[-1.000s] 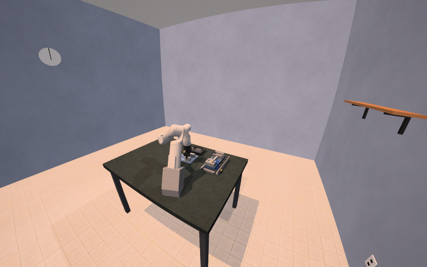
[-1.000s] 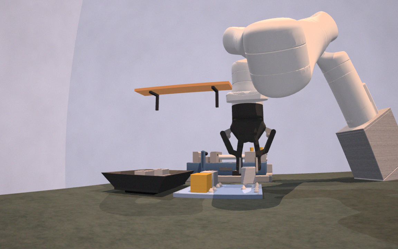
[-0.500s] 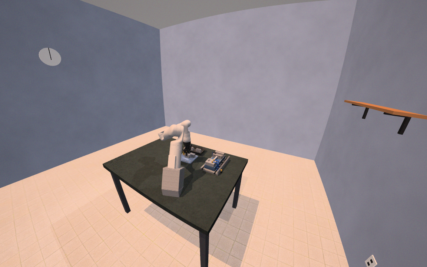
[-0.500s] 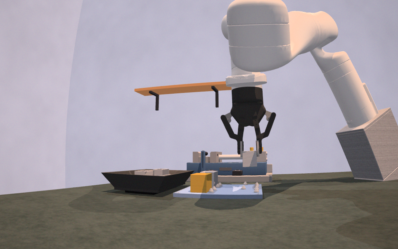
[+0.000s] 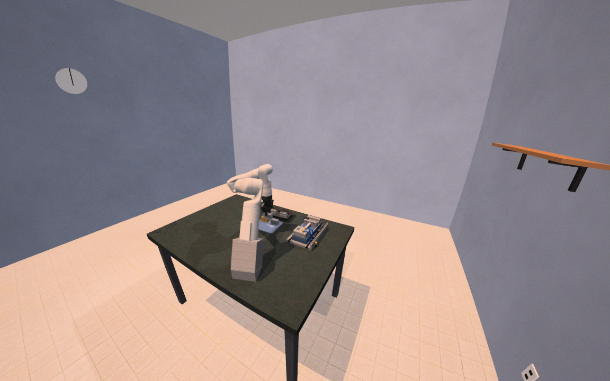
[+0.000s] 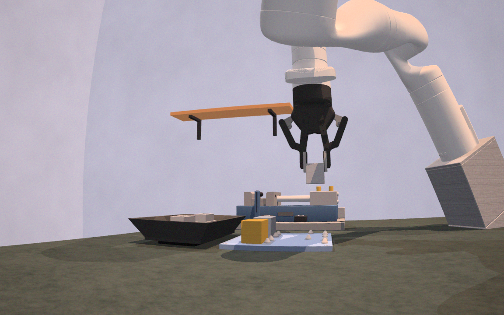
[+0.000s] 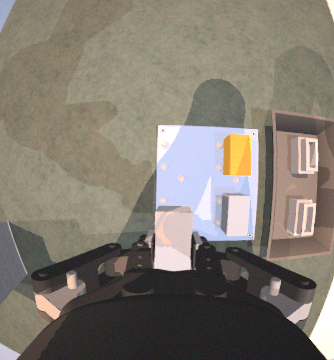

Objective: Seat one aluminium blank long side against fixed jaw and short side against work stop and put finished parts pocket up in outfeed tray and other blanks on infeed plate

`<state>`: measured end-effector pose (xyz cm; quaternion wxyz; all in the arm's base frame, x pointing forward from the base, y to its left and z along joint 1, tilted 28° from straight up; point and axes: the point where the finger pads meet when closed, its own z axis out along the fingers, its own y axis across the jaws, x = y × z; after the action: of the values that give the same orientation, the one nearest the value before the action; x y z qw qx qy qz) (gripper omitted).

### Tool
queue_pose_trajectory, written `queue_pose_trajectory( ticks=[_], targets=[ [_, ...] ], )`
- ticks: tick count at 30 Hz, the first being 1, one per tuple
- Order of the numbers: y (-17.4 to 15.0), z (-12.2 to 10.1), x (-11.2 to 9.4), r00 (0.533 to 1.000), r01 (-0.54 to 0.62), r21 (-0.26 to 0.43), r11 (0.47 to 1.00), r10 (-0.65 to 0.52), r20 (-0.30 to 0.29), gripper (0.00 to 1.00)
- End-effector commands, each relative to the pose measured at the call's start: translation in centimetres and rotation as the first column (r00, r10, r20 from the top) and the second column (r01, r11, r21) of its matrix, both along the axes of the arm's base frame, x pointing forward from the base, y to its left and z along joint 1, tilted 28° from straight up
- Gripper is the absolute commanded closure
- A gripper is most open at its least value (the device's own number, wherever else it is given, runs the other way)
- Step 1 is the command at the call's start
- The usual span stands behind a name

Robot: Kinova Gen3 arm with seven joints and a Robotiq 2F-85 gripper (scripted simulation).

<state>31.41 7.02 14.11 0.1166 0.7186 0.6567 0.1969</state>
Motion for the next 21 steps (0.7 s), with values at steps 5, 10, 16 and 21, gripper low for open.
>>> queue_pose_trajectory(
  ticks=[5,10,16,21],
  targets=[
    [0.02,1.63,-0.28,1.000,-0.013,0.022,1.000,0.012,0.019,1.00],
    [-0.03,1.98,-0.47,1.000,-0.013,0.022,1.000,0.012,0.019,1.00],
    [-0.03,2.02,-0.49,1.000,-0.013,0.022,1.000,0.012,0.019,1.00],
    [-0.39,2.08,-0.23,1.000,-0.011,0.020,1.000,0.010,0.016,1.00]
  ],
)
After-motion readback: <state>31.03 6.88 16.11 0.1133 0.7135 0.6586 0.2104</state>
